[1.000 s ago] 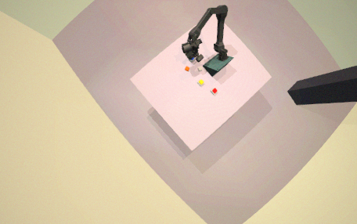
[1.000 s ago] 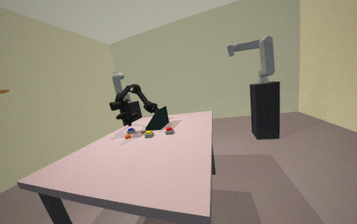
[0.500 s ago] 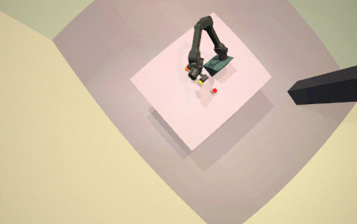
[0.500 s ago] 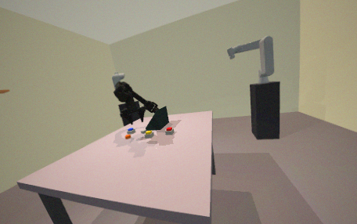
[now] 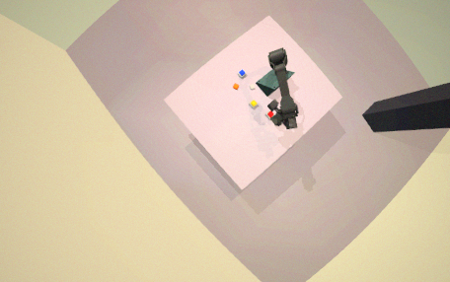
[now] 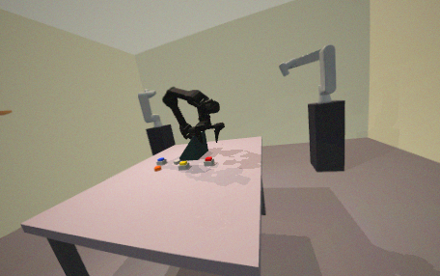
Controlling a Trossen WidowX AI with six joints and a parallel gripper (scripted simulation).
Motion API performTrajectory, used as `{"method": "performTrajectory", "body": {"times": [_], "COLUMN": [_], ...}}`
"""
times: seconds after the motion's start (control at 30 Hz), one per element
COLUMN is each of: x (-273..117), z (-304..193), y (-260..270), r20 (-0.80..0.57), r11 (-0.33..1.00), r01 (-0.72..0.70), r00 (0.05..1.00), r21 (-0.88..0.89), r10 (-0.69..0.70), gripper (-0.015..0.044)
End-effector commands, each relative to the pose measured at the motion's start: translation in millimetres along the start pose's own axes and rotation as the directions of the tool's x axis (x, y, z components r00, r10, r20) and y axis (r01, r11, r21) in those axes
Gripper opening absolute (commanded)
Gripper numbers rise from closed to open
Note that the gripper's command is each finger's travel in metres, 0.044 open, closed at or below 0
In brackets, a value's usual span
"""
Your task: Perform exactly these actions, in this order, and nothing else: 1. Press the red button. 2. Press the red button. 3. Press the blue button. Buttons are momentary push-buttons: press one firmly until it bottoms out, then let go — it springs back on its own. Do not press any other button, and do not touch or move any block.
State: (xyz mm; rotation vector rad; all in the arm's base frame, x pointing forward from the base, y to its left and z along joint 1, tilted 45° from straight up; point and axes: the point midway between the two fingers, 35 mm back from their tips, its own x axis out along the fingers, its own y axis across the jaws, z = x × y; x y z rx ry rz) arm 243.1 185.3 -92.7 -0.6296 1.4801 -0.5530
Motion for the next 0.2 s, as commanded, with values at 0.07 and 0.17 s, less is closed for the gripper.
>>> {"method": "performTrajectory", "body": {"times": [0.07, 0.17], "x": [2.2, 2.2], "z": [-4.0, -4.0], "y": [9.2, 9.2], "r20": [-0.008, -0.008], "r11": [1.000, 1.000], "r01": [0.012, 0.012], "r00": [1.000, 1.000], "r21": [0.028, 0.028], "r10": [-0.012, -0.012], "gripper": [0.0400, 0.0400]}}
